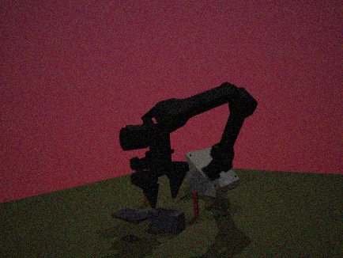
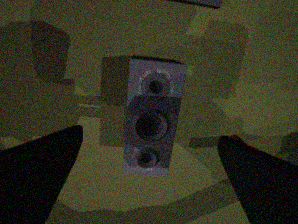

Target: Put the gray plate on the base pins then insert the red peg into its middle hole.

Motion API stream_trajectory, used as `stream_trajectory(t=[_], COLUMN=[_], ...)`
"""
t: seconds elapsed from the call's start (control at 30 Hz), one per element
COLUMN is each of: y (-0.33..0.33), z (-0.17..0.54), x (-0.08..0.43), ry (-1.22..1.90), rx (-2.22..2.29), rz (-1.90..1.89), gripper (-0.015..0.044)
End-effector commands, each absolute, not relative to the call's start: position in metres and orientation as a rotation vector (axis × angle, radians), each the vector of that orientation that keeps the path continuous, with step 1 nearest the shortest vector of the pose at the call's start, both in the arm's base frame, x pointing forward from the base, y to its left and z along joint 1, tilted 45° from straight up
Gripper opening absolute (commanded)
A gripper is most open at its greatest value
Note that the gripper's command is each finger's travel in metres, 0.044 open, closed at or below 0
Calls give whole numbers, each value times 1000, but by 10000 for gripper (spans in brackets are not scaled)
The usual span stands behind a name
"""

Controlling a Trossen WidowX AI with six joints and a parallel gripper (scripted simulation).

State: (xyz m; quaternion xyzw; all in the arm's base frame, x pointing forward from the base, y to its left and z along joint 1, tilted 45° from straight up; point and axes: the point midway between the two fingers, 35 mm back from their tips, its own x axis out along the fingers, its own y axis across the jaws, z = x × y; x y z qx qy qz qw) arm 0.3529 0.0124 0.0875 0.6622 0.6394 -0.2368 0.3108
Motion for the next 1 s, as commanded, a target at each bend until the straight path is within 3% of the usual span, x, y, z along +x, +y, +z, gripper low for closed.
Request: stream_trajectory(t=[0.0, 0.97], y=[19, 51], z=[83, 52], x=[353, 356], ry=[1691, 1693], rx=[1758, 1757], rz=[-628, -624], gripper=[440, 440])
